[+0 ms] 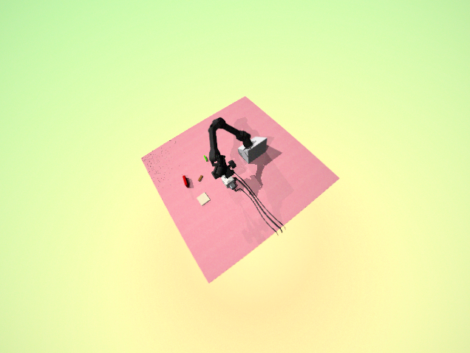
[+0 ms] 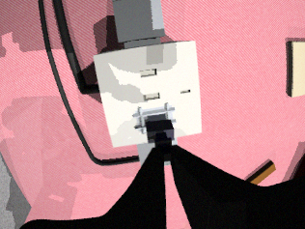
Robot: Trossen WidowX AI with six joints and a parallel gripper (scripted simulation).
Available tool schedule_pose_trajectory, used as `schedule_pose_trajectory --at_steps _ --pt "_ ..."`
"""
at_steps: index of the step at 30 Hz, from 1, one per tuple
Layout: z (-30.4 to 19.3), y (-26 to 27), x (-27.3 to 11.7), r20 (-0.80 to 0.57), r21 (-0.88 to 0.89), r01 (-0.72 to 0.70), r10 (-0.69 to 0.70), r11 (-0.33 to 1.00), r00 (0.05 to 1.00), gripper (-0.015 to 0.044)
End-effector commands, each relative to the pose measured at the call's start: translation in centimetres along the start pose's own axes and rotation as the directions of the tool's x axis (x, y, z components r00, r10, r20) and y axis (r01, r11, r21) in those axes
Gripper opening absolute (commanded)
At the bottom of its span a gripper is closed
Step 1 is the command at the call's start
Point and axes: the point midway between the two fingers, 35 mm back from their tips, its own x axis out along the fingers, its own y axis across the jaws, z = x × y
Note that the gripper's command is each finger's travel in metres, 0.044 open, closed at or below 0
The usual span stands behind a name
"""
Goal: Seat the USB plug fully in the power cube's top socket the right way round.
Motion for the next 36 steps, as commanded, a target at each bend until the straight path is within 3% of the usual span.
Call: schedule_pose_trajectory --at_steps 1,36 --pt "-0.06 -0.03 0.11 -0.005 -0.007 0.002 -0.002 1.000 1.000 0.0000" --pt "-0.30 -0.04 0.53 -0.020 -0.028 0.002 -0.002 1.000 1.000 0.0000"
